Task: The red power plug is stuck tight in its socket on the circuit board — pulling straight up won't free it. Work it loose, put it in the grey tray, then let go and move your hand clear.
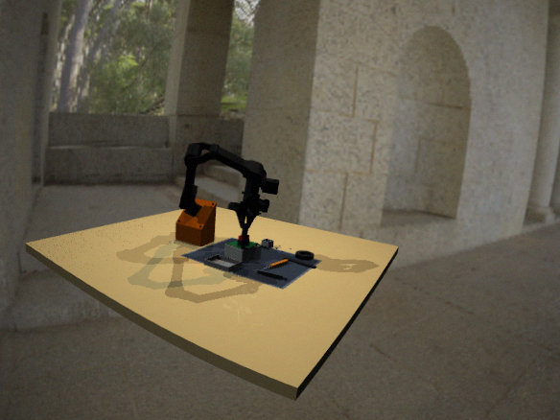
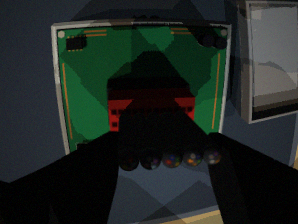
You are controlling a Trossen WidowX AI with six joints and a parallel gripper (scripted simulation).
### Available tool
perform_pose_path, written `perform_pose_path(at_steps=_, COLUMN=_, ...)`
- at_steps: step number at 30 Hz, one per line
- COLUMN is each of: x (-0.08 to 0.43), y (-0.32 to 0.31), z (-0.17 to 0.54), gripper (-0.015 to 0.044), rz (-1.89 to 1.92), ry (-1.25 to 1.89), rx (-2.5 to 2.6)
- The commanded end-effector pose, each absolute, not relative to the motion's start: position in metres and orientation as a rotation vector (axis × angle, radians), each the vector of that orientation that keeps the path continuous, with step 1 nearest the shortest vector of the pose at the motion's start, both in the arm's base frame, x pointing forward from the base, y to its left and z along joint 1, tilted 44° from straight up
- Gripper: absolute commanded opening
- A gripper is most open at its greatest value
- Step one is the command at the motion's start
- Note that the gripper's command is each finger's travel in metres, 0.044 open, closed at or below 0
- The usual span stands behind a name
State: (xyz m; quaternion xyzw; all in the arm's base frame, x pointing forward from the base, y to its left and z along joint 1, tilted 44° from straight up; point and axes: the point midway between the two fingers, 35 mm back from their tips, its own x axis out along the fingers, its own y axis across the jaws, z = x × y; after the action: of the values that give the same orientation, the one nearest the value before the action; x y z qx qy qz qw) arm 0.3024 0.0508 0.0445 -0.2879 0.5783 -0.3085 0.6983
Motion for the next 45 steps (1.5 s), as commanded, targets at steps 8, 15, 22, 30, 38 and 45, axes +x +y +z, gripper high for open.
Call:
perform_pose_path(at_steps=8, x=0.3, y=0.051, z=0.061, gripper=0.0, rz=-0.492, ry=1.331, rx=-0.516)
perform_pose_path(at_steps=15, x=0.3, y=0.051, z=0.064, gripper=0.0, rz=-0.476, ry=1.335, rx=-0.502)
perform_pose_path(at_steps=22, x=0.299, y=0.061, z=0.061, gripper=0.0, rz=-0.565, ry=1.313, rx=-0.576)
perform_pose_path(at_steps=30, x=0.298, y=0.066, z=0.066, gripper=0.0, rz=-0.564, ry=1.313, rx=-0.576)
perform_pose_path(at_steps=38, x=0.302, y=0.049, z=0.048, gripper=0.0, rz=-0.565, ry=1.312, rx=-0.576)
perform_pose_path(at_steps=45, x=0.302, y=0.049, z=0.048, gripper=0.0184, rz=-0.565, ry=1.312, rx=-0.576)
